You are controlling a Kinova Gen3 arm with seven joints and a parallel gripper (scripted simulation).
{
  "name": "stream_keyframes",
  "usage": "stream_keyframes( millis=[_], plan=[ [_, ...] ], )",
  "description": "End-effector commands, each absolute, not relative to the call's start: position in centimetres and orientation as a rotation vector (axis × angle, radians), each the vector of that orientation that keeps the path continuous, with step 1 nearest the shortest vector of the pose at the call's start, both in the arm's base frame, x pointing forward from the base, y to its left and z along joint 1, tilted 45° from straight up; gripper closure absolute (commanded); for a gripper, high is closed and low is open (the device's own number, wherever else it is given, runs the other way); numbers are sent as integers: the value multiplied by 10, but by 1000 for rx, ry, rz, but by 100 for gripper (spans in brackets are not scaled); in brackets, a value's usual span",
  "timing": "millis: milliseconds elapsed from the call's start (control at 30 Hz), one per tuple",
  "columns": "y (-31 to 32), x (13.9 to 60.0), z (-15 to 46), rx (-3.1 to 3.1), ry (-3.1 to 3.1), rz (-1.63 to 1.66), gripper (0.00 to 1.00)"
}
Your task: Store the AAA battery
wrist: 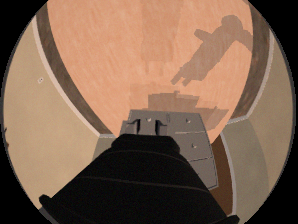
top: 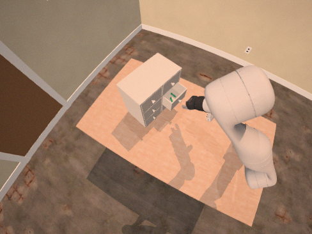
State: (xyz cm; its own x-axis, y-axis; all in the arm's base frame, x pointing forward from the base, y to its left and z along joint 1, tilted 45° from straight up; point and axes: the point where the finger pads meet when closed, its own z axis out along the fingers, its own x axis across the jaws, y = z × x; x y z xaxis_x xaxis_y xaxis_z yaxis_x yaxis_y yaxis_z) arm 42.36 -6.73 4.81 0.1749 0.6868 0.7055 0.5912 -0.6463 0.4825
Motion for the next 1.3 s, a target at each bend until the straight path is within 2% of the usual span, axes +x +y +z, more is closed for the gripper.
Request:
stream_keyframes(
  millis=[0,1267],
  plan=[
    [-68,424,48,2330,1271,1487,33],
    [-73,447,48,2330,1271,1487,33]
  ],
)
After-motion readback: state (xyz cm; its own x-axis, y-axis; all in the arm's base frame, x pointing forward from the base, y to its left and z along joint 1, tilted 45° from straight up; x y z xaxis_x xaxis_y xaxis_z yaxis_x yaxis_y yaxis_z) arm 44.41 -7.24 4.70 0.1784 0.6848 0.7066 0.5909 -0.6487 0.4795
